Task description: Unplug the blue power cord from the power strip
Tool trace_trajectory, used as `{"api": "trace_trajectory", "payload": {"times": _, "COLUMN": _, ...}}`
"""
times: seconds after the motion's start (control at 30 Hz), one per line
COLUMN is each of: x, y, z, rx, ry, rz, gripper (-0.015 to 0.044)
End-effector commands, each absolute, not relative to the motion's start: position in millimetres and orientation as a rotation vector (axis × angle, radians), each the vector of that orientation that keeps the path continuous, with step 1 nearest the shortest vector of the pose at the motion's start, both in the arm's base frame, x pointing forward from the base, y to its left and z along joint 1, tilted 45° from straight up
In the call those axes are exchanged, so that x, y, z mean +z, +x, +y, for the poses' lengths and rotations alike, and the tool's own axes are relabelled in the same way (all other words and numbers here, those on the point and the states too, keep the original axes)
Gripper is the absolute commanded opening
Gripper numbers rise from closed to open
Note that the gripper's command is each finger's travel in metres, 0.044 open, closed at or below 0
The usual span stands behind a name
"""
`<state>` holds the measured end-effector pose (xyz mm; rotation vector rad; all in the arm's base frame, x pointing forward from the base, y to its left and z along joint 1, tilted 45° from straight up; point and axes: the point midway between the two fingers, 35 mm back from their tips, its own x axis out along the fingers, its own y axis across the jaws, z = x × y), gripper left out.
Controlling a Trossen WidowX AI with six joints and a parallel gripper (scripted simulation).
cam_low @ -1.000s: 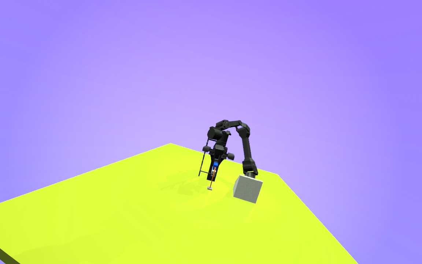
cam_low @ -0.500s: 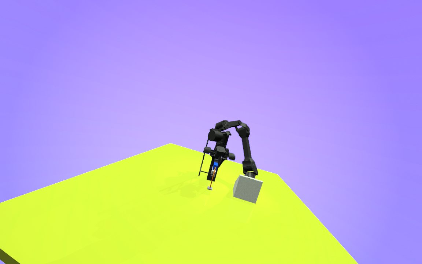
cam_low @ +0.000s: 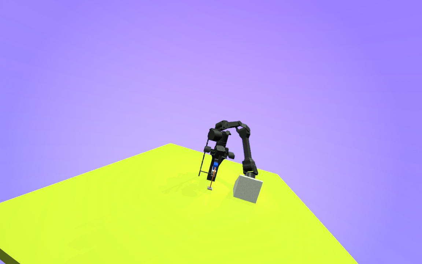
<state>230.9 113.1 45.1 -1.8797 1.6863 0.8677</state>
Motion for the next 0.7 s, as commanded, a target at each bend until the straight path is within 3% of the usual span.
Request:
{"api": "trace_trajectory", "payload": {"times": 0.0, "x": 52, "y": 232, "z": 108, "rx": 0.867, "ry": -1.884, "rz": 1.681, "gripper": 0.0160}}
{"api": "trace_trajectory", "payload": {"times": 0.63, "x": 48, "y": 233, "z": 94, "rx": 0.866, "ry": -1.885, "rz": 1.681, "gripper": 0.0160}}
{"api": "trace_trajectory", "payload": {"times": 0.67, "x": 50, "y": 232, "z": 96, "rx": 0.866, "ry": -1.880, "rz": 1.687, "gripper": 0.0134}}
